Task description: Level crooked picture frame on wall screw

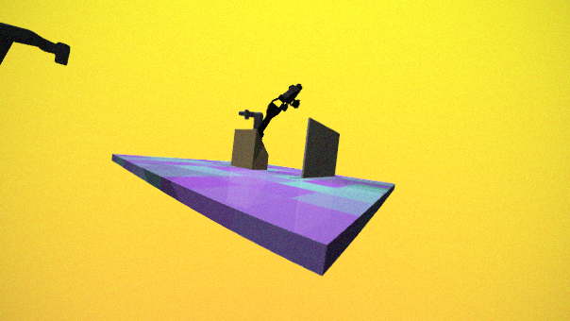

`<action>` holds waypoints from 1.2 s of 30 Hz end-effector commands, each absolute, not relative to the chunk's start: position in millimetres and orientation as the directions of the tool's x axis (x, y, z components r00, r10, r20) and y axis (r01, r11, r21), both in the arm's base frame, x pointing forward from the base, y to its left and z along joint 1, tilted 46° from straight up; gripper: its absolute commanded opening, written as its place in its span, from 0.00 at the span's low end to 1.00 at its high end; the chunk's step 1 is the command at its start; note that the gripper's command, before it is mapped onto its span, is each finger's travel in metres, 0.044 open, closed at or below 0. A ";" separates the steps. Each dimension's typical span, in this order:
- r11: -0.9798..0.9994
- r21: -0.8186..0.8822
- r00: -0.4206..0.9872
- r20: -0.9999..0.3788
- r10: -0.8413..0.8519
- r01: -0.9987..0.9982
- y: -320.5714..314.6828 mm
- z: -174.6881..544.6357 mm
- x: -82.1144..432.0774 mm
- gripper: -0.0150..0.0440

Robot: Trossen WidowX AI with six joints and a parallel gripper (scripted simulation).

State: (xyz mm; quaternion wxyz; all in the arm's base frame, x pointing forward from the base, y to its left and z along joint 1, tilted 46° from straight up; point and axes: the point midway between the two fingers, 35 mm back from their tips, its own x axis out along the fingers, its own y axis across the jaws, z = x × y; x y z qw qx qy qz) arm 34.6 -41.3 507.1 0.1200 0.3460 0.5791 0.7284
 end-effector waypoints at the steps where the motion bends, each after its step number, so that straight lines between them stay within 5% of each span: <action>1: -0.226 0.938 -0.564 0.341 0.752 0.264 -12.5 495.4 16.7 0.69; 11: -0.240 0.847 0.083 0.229 0.970 0.474 83.4 434.8 24.7 0.69; 22: -0.653 0.594 0.764 0.096 0.638 0.470 119.1 323.2 123.2 0.69; 31: -0.937 0.344 0.998 0.004 0.060 0.055 57.0 211.0 196.7 0.69; 36: -0.946 0.325 1.000 -0.002 0.012 0.012 49.6 202.1 199.8 0.69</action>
